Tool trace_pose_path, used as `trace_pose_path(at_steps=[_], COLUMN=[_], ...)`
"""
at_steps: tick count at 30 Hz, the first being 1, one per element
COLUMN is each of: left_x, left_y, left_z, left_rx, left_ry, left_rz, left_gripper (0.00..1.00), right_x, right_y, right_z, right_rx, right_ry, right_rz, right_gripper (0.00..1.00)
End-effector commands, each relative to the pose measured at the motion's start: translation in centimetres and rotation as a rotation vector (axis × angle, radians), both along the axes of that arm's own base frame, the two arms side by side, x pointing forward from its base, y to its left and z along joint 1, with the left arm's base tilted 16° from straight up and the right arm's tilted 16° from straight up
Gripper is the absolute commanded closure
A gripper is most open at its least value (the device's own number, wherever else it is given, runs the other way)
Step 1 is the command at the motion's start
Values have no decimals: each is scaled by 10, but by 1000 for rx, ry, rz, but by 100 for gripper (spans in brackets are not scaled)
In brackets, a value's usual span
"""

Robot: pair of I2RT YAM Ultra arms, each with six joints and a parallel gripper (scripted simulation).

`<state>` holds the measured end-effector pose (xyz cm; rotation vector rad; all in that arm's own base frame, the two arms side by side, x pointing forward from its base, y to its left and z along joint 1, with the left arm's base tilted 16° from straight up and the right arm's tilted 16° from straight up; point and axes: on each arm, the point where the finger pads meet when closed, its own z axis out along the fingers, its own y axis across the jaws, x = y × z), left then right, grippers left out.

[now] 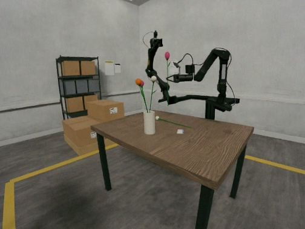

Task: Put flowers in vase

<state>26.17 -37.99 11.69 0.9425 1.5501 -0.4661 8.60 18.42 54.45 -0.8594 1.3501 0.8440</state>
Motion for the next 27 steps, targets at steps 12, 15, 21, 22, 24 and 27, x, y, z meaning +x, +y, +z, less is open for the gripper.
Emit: trace_pose_path(at_steps=[12, 15, 21, 22, 24, 27], left_x=[40, 44, 48, 47, 51, 59], left_y=[-16, -17, -23, -24, -22, -21], left_z=[10, 11, 19, 21, 14, 10], left_rx=[-25, -27, -44, -53, -37, -25], left_ry=[-29, -32, -42, -43, -38, -34], left_rz=[25, 29, 29, 27, 34, 46], left_gripper=[100, 100, 100, 100, 100, 100], right_x=[-31, -32, -39, -40, -41, -43], right_y=[-11, -12, -19, -20, -22, -24], right_z=[28, 30, 39, 40, 42, 44], right_rx=[-46, -44, -35, -34, -32, -30], right_ry=[44, 45, 48, 48, 48, 48], right_rz=[153, 159, 186, 189, 192, 199], right_gripper=[70, 70, 70, 70, 70, 70])
